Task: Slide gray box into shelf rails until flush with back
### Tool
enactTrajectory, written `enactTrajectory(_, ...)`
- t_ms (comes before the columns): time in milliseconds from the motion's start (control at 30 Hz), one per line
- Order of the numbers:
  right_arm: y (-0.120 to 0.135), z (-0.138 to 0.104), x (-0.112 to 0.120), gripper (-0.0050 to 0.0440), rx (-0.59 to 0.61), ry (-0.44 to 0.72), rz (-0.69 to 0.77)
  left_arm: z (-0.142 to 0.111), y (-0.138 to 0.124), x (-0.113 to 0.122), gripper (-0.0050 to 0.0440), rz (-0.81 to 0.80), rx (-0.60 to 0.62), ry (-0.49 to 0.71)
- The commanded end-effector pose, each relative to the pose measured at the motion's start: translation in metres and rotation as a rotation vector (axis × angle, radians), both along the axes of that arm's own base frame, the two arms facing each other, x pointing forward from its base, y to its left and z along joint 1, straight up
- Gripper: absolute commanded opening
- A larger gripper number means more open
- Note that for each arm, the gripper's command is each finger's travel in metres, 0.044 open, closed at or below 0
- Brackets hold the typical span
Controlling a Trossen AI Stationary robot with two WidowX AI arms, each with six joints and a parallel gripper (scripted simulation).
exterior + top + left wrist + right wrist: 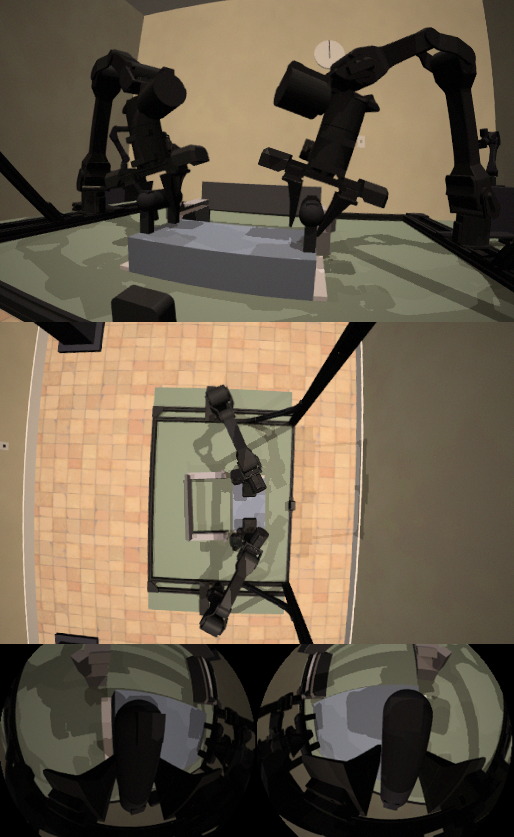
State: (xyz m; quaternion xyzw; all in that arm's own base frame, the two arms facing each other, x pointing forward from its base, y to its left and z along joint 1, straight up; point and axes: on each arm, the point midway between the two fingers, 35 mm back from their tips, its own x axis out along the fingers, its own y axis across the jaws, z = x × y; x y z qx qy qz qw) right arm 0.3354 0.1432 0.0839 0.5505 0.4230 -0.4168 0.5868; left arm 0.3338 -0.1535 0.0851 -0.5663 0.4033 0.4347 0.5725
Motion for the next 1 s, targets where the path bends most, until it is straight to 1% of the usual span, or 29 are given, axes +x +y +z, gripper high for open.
enactTrajectory(0, 0.0004, -0.0003, 0.0004, 0.0165, 0.001, -0.002, -0.001, -0.0014, 0.0009, 0.0002, 0.0165, 0.006, 0.001, 0.003)
enactTrajectory(100, 0.0004, -0.0003, 0.0004, 0.0145, 0.001, -0.002, -0.001, -0.0014, 0.0009, 0.0002, 0.0145, 0.006, 0.001, 0.003)
enactTrajectory(167, 0.0004, -0.0003, 0.0004, 0.0145, 0.001, -0.002, -0.001, -0.0014, 0.0009, 0.0002, 0.0145, 0.006, 0.001, 0.003)
enactTrajectory(333, 0.0004, -0.0003, 0.0004, 0.0112, 0.001, -0.002, -0.001, -0.0014, 0.0009, 0.0002, 0.0112, 0.006, 0.001, 0.003)
enactTrajectory(467, 0.0004, -0.0003, 0.0004, 0.0016, 0.001, -0.002, -0.001, -0.0014, 0.0009, 0.0002, 0.0016, 0.006, 0.001, 0.003)
enactTrajectory(500, 0.0004, -0.0003, 0.0004, 0.0, 0.001, -0.002, -0.001, -0.0014, 0.0009, 0.0002, 0.0, 0.006, 0.001, 0.003)
enactTrajectory(967, 0.0007, 0.0025, 0.0009, 0.0, 0.001, -0.002, -0.001, 0.0014, 0.0006, 0.0007, 0.0, 0.006, 0.001, 0.003)
